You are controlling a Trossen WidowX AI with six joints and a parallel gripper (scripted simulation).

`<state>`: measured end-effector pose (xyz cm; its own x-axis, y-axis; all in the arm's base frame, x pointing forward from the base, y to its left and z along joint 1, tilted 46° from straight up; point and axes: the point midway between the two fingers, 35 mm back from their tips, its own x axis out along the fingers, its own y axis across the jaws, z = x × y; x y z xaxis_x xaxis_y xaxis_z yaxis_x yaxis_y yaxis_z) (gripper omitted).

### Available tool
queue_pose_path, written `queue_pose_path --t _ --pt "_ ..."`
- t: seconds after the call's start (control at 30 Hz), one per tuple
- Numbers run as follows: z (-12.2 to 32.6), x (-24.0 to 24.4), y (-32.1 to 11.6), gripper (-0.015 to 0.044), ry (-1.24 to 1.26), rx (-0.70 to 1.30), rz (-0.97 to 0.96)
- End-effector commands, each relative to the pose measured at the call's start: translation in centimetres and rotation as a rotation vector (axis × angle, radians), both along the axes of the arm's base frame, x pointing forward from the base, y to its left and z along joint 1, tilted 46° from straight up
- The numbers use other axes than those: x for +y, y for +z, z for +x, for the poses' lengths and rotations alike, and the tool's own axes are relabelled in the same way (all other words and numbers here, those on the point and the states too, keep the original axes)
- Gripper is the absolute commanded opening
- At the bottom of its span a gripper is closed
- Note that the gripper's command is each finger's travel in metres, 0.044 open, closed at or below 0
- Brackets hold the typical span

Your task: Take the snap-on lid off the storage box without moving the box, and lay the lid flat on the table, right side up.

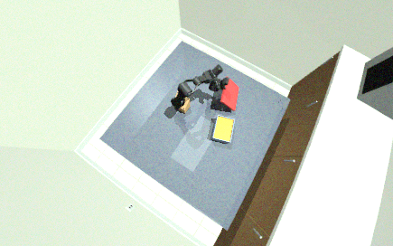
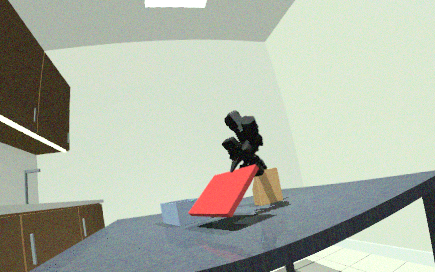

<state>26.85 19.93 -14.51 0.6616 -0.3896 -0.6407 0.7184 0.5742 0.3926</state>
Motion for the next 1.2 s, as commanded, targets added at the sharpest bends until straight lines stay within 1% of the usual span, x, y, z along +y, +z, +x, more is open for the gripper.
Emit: queue_pose_path --t 0.0,1.17 --pt "0.1 -0.2 -0.1 0.0000 0.003 -0.008 -0.001" --pt "-0.3 -2.2 -2.1 0.0000 0.003 -0.008 -0.002"
